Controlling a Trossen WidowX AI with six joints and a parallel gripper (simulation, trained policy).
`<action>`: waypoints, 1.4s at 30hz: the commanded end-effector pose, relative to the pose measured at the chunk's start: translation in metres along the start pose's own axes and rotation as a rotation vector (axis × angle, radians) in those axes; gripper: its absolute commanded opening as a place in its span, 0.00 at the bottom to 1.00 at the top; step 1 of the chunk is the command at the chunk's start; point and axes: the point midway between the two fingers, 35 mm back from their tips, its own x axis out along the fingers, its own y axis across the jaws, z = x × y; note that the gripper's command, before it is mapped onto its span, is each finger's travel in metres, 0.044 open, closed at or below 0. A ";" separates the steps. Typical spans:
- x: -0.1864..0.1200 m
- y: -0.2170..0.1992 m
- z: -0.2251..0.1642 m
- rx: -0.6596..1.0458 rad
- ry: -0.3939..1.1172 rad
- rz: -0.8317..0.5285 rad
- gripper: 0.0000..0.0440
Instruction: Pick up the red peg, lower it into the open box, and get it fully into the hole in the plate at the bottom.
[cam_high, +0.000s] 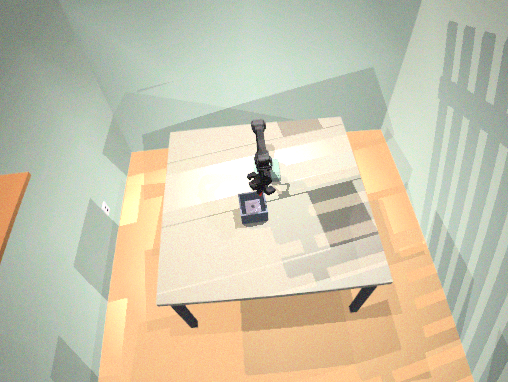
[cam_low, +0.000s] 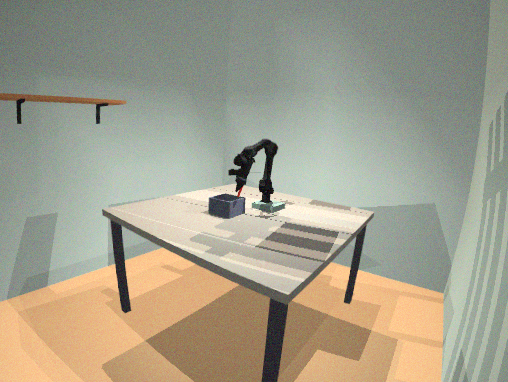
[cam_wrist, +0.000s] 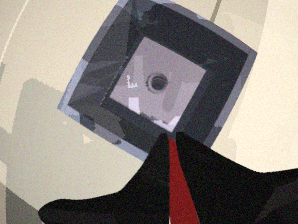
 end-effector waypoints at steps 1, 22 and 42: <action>0.006 0.001 0.015 0.024 -0.014 0.004 0.00; 0.065 0.000 0.050 0.103 0.044 -0.012 0.01; 0.098 0.008 0.070 0.006 0.102 -0.062 0.25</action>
